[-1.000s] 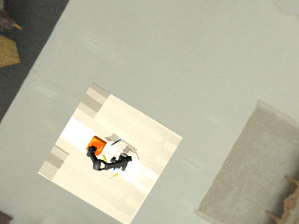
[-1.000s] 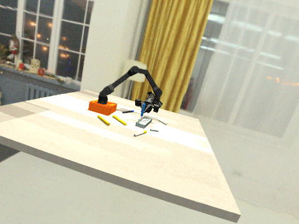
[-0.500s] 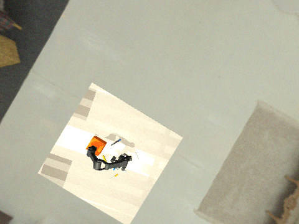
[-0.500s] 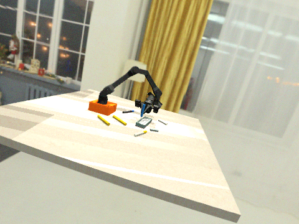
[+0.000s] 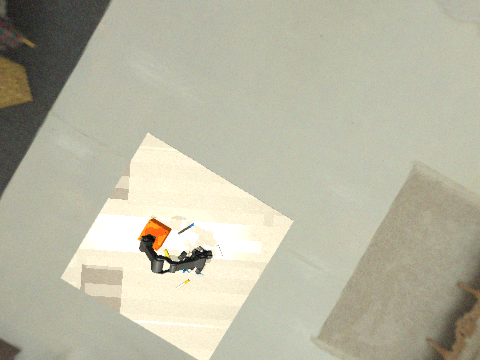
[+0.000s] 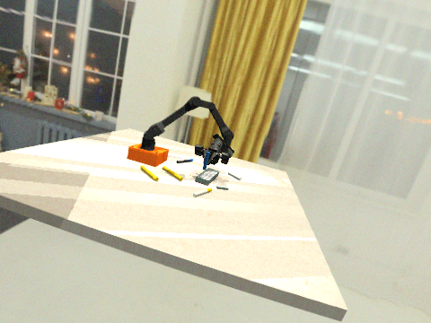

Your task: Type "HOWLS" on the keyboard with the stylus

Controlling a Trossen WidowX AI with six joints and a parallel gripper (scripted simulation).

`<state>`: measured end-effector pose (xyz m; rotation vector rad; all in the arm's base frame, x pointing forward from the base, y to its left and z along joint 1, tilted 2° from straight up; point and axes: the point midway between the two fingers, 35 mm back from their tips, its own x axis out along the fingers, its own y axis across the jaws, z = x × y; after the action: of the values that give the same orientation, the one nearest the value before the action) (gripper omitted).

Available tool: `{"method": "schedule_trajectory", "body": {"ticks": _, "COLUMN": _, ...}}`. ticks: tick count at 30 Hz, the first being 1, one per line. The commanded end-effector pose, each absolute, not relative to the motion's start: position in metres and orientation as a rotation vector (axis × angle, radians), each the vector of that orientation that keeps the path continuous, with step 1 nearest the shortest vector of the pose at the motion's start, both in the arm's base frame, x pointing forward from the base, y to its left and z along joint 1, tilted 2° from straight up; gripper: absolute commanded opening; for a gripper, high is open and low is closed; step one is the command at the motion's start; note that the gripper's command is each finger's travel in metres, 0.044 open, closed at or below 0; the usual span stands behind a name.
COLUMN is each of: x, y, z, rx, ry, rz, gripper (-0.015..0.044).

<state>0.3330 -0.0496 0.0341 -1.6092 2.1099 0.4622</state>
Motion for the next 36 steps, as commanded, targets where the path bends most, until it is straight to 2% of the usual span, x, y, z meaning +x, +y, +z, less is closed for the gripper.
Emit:
{"method": "schedule_trajectory", "body": {"ticks": 1, "x": 0.333, "y": -0.05, "z": 0.031, "rx": -1.612, "ry": 2.112, "rz": 0.459, "gripper": 0.0081}}
{"method": "schedule_trajectory", "body": {"ticks": 36, "x": 0.333, "y": -0.05, "z": 0.024, "rx": -1.612, "ry": 2.112, "rz": 0.459, "gripper": 0.0081}}
